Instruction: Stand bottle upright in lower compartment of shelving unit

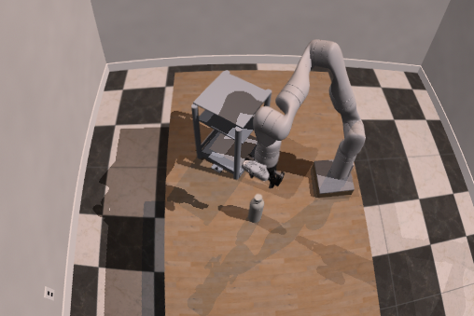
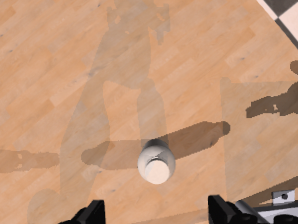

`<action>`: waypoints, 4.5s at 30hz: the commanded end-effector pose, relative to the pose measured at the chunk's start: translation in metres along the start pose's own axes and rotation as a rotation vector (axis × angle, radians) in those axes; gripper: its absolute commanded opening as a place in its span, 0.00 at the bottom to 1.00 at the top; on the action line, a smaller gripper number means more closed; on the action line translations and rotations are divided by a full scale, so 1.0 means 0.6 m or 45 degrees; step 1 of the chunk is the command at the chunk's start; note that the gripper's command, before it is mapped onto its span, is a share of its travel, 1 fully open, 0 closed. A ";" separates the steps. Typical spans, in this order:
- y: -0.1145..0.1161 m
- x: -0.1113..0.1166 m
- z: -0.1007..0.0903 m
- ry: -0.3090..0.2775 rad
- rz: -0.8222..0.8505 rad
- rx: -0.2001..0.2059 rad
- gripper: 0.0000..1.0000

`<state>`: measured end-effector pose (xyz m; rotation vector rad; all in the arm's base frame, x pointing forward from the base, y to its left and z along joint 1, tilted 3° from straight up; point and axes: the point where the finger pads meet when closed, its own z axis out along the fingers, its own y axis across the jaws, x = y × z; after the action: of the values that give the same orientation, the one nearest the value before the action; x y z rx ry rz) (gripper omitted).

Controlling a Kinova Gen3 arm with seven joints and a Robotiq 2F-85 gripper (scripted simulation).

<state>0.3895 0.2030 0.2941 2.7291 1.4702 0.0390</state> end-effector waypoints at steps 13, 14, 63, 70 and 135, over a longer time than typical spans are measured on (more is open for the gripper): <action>0.002 0.000 -0.002 0.057 0.062 -0.063 0.78; 0.002 0.000 -0.002 0.064 0.070 -0.071 0.78; 0.005 -0.003 0.016 0.491 0.587 -0.590 0.78; 0.005 -0.003 0.020 0.539 0.647 -0.650 0.78; 0.008 -0.001 0.047 1.327 1.553 -1.565 0.78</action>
<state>0.3967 0.1923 0.2724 1.8908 -0.5459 1.7544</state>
